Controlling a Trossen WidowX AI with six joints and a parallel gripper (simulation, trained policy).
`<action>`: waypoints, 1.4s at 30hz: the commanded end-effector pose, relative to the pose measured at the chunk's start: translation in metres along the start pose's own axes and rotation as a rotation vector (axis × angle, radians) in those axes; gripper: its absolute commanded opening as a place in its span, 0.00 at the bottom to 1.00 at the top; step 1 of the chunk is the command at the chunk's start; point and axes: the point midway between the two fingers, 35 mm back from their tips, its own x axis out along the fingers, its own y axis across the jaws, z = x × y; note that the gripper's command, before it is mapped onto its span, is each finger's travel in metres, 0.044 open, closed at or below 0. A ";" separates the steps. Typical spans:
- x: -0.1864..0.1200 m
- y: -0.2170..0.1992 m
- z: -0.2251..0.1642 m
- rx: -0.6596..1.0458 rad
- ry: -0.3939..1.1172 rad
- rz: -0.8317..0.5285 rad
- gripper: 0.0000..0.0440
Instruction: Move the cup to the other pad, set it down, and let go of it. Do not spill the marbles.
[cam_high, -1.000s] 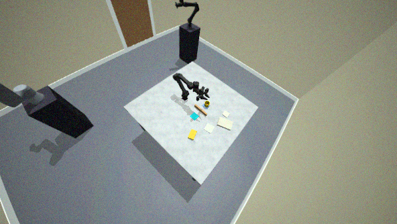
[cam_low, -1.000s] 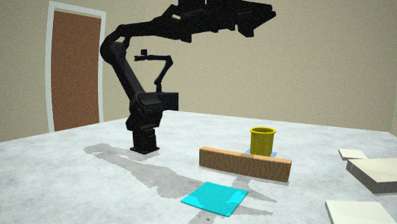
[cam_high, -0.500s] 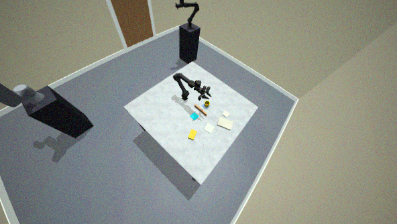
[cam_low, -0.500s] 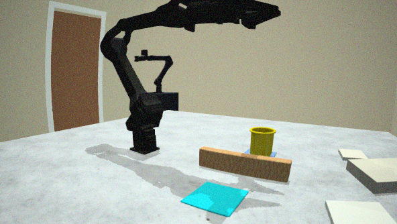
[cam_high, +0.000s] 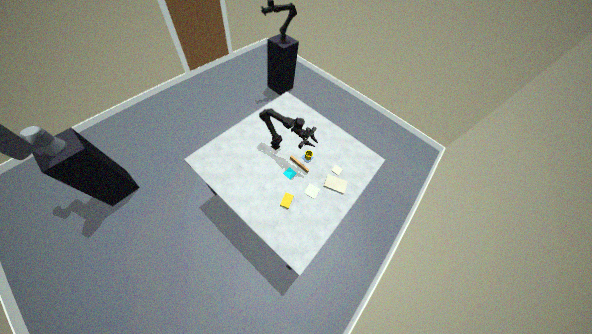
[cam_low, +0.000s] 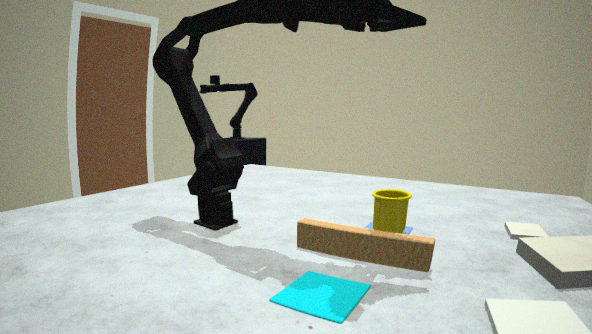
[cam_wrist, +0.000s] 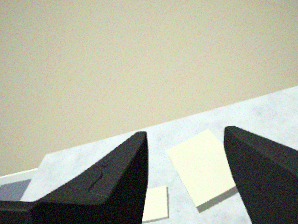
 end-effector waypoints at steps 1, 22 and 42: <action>0.002 0.007 0.001 0.055 0.042 0.009 0.36; 0.013 0.033 -0.011 0.368 0.297 -0.037 0.41; 0.020 0.052 -0.037 0.642 0.537 -0.189 0.41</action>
